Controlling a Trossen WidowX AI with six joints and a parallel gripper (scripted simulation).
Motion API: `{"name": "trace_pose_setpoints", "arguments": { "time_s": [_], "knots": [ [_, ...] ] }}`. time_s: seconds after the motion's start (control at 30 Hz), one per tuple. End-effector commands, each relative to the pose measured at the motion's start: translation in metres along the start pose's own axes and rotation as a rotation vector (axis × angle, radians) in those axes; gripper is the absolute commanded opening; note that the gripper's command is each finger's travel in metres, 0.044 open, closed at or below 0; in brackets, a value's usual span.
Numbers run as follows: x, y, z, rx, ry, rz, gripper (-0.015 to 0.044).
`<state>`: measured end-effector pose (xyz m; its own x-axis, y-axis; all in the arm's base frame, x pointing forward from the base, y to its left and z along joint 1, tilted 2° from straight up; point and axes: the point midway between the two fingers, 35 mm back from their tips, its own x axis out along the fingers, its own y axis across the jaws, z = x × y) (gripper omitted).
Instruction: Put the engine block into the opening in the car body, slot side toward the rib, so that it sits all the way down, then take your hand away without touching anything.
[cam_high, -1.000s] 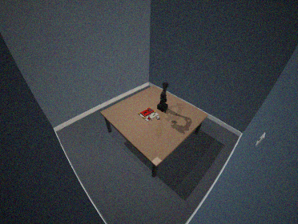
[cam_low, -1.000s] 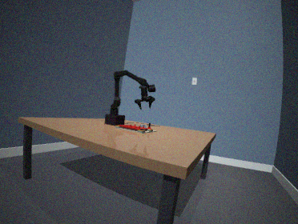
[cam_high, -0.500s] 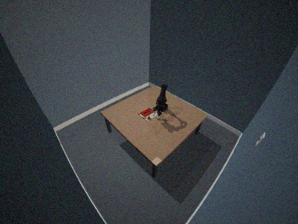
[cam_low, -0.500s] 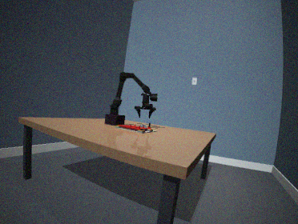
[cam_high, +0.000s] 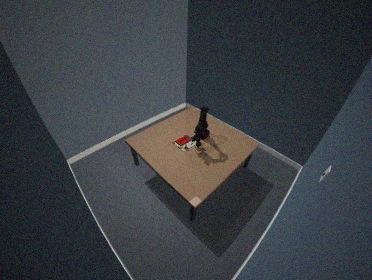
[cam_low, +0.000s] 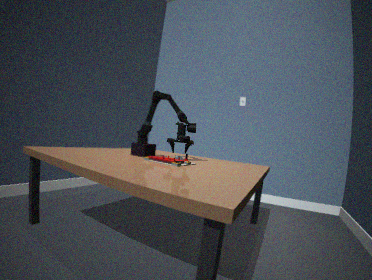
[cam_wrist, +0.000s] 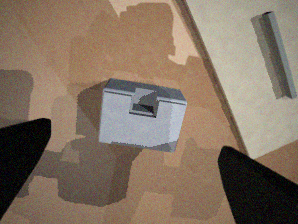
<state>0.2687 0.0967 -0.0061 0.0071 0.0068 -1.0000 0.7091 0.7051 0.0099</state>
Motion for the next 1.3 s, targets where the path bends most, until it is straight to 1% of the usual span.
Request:
{"name": "trace_pose_setpoints", "arguments": {
  "time_s": [0.0,0.7,0.97,1.2,1.27],
  "knots": [
    [0.006,-0.002,0.0,-0.004,0.0,-0.009,0.044],
    [0.038,-0.002,0.0,-0.004,0.0,-0.009,0.044],
    [0.038,-0.002,0.0,-0.004,0.0,-0.009,0.023],
    [0.038,-0.002,0.0,-0.004,0.0,-0.009,0.0183],
    [0.037,-0.002,0.0,-0.004,0.0,-0.009,0.0131]
  ]
}}
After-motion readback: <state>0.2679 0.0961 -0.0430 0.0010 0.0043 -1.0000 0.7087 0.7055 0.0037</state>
